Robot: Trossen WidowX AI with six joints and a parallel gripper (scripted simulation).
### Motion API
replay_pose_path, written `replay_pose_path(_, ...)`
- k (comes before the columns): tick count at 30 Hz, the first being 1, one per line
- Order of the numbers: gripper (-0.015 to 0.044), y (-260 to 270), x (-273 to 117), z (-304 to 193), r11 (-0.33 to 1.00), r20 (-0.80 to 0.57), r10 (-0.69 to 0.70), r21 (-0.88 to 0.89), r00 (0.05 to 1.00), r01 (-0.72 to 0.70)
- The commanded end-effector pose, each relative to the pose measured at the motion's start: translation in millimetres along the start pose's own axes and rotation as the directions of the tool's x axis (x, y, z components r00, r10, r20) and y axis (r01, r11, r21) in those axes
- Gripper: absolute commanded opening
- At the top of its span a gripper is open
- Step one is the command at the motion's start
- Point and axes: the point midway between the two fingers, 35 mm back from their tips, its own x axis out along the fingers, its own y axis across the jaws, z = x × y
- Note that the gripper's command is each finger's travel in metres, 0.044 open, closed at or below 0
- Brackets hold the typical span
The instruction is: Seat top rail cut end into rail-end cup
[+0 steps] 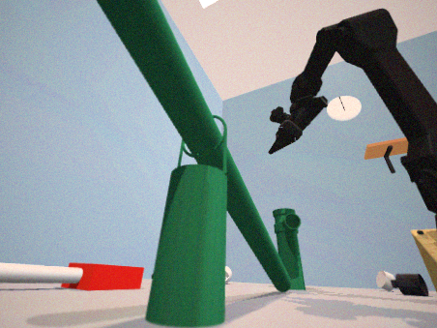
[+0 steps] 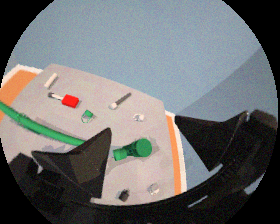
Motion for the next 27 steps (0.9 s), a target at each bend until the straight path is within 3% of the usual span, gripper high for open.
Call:
replay_pose_path(1,0.0440,69.1,24.2,5.7,0.972,-0.094,0.144,0.199,0.985,-0.123)
replay_pose_path(8,0.0440,174.8,41.1,-0.8,0.853,-0.241,0.357,0.478,0.902,-0.210)
replay_pose_path(16,0.0440,176.3,41.3,-1.8,0.854,-0.245,0.363,0.474,0.899,-0.215)
replay_pose_path(20,0.0440,161.0,43.4,-10.3,0.902,-0.247,0.370,0.328,0.895,-0.282)
replay_pose_path(27,0.0440,116.9,48.2,-42.4,0.879,-0.242,0.400,-0.172,0.884,-0.445)
